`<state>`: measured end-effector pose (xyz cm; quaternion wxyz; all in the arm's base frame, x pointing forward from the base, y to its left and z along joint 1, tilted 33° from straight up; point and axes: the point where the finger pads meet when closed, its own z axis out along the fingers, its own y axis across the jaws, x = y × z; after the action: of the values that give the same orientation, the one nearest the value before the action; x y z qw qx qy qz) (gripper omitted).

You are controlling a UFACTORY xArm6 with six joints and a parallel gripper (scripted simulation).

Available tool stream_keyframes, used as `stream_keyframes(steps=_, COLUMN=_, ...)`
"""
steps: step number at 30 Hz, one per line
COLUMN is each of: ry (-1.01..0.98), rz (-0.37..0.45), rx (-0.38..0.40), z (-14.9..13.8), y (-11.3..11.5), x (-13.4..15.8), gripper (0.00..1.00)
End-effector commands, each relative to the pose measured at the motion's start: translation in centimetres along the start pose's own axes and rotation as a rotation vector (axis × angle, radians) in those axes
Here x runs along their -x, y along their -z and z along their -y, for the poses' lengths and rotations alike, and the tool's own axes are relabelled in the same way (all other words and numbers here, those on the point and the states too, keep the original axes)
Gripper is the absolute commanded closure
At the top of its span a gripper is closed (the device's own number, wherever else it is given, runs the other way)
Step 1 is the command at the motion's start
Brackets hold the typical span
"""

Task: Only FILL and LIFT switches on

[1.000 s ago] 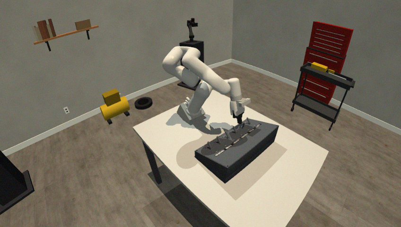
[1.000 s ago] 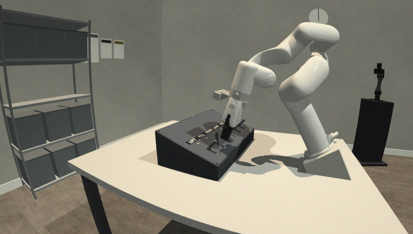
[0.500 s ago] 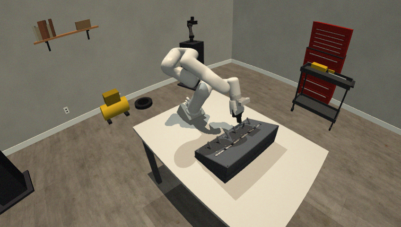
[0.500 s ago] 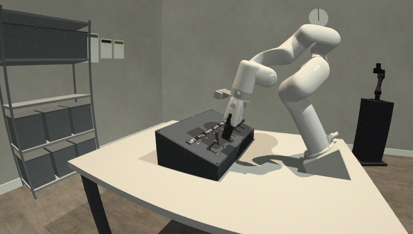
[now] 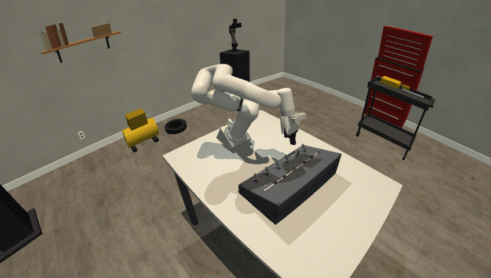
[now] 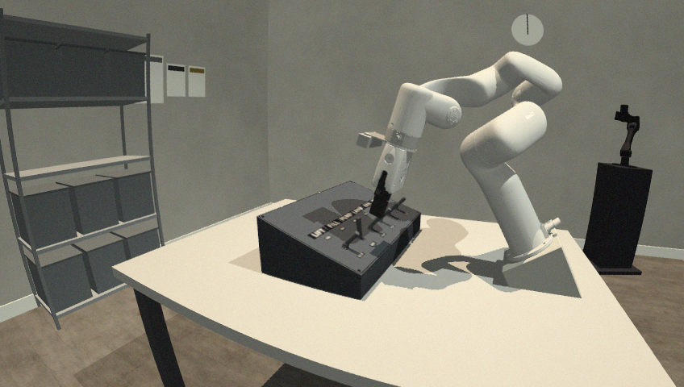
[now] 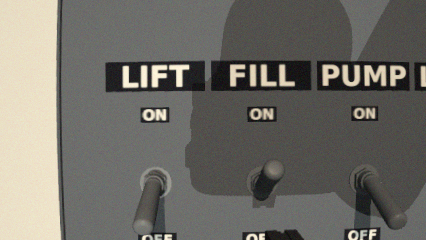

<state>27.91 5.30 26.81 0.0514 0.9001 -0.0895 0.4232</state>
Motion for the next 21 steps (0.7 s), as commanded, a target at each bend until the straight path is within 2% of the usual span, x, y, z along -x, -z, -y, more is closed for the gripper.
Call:
stream_keyframes(steps=1, ry=0.000, rz=-0.006, rx=0.012, z=-0.1, y=2.7, x=0.4, gripper=1.00)
stream_keyframes(steps=11, ry=0.000, rz=-0.006, rx=0.012, z=-0.1, y=6.3, x=0.4, gripper=1.00)
stream_keyframes(steps=21, ry=0.000, rz=-0.006, rx=0.012, z=-0.1, y=7.6, x=0.4, gripper=1.00)
